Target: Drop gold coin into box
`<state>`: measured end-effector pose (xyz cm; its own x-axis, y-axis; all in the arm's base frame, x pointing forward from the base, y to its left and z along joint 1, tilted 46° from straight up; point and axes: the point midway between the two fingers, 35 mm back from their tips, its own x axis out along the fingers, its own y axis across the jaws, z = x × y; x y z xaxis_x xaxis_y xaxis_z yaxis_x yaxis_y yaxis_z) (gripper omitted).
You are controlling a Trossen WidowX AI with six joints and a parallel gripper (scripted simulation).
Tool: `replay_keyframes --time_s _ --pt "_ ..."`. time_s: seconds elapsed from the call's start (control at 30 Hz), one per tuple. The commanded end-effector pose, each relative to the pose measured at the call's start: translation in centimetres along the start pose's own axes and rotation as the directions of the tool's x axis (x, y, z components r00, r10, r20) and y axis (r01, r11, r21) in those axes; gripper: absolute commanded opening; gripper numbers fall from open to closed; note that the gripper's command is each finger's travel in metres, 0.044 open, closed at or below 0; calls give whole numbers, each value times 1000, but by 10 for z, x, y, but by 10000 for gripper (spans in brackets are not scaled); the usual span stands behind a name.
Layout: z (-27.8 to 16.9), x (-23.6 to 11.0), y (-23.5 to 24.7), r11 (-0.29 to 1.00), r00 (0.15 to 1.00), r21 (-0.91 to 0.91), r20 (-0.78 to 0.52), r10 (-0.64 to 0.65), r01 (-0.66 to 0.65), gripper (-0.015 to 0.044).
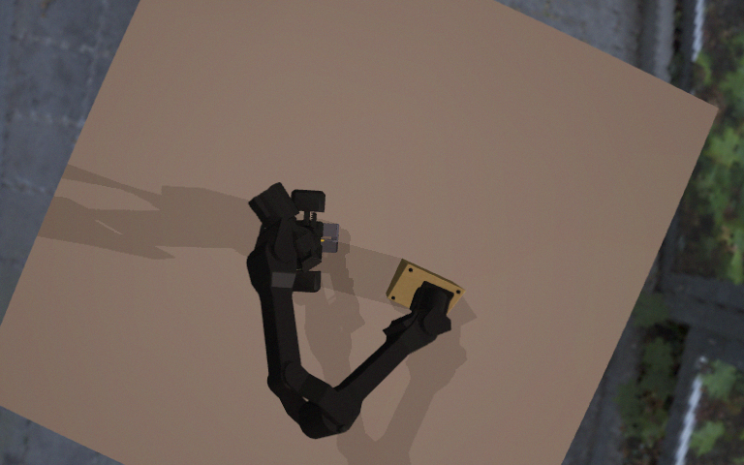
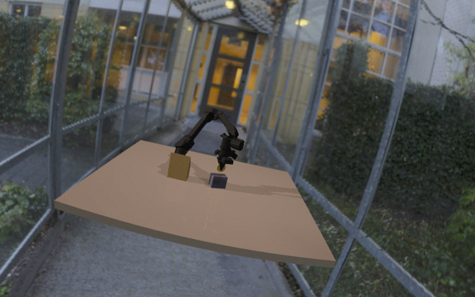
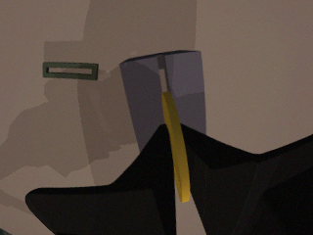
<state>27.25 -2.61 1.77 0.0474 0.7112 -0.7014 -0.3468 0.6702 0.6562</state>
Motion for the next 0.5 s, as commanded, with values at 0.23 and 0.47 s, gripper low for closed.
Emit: replay_keyframes --time_s 0.23,0.47 --pt "-2 0 -2 1000 1000 2 3 -2 2 0" --pt "-6 3 -4 1000 1000 -1 3 -2 2 0"
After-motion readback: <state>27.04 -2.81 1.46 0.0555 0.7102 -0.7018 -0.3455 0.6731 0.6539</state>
